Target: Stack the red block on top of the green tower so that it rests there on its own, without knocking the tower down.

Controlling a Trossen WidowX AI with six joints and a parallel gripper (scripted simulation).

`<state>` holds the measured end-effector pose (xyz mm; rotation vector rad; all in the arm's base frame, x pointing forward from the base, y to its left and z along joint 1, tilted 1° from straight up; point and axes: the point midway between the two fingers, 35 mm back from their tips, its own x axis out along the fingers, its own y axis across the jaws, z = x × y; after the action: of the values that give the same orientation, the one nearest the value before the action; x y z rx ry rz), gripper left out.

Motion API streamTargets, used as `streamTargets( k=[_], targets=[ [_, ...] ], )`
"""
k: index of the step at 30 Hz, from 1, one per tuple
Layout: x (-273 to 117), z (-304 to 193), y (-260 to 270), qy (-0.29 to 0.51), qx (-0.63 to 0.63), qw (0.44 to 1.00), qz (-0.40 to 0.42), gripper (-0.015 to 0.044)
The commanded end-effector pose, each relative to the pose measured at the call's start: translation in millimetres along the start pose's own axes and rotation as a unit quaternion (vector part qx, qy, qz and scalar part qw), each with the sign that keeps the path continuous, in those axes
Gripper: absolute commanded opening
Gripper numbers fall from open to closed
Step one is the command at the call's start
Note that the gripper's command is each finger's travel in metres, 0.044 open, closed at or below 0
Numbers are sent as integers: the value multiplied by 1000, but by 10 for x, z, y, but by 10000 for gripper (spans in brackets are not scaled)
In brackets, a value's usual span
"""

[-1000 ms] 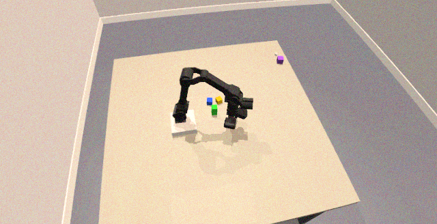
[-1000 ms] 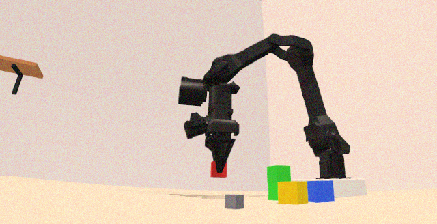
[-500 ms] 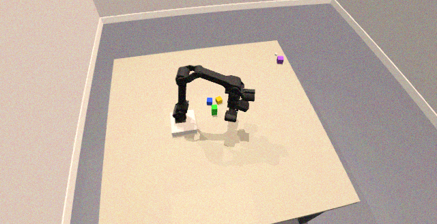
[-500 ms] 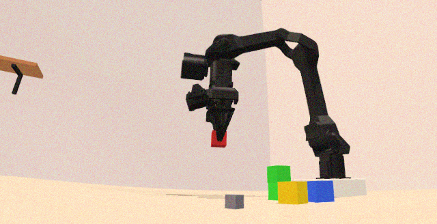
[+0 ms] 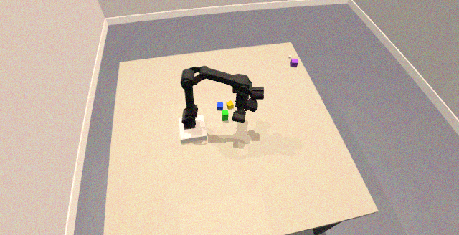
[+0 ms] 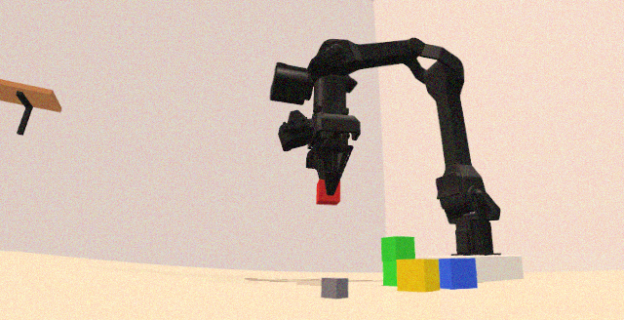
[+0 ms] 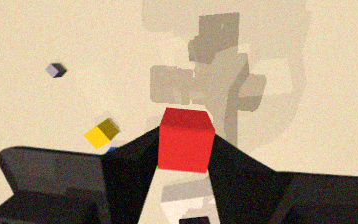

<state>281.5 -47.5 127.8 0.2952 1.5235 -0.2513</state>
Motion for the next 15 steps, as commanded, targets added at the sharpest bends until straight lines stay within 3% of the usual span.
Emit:
streamTargets(
  k=[1, 15],
  targets=[
    [-10, -168, 131, 1, 0, 1000, -1, 0],
    [18, -854, 477, 4, 6, 1000, 0, 0]
  ],
)
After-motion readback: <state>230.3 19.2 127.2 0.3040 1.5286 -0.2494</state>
